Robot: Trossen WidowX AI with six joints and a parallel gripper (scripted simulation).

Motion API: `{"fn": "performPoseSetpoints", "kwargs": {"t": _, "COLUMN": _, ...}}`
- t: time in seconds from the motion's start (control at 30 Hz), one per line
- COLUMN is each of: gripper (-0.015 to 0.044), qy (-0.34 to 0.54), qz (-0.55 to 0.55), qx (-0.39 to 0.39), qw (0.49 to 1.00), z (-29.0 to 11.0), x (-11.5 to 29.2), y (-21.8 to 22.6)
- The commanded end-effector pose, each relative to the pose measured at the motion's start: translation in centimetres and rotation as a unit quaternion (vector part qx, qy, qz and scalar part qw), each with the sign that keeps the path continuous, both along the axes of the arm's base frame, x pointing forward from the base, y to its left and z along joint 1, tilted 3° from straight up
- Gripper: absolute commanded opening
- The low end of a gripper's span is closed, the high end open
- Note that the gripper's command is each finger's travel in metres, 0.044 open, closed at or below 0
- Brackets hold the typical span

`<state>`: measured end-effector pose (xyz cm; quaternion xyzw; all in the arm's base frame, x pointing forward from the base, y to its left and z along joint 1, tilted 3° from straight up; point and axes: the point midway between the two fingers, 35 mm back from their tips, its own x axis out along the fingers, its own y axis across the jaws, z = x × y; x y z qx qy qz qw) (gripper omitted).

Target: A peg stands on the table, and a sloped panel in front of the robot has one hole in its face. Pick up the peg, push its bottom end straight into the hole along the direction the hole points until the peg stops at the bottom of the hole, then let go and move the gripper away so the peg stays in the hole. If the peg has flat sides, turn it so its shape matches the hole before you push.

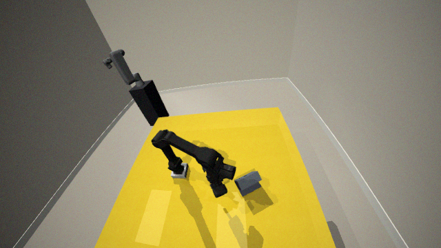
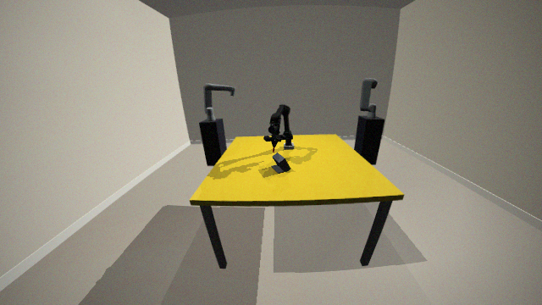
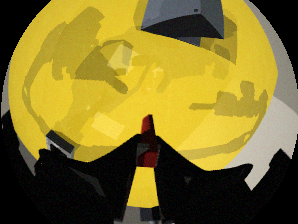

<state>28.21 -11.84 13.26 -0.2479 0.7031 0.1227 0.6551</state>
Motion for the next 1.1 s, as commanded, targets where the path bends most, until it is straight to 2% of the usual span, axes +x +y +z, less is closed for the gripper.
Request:
{"fn": "performPoseSetpoints", "kwargs": {"t": 0.0, "gripper": 0.0000, "qy": 0.008, "qz": 0.016, "qx": -0.010, "qw": 1.000, "z": -0.2, "x": 0.3, "y": 0.2}}
{"fn": "performPoseSetpoints", "kwargs": {"t": 1.07, "gripper": 0.0000, "qy": 0.055, "qz": 0.134, "qx": -0.084, "qw": 0.986, "z": -0.9, "x": 2.5, "y": 2.4}}
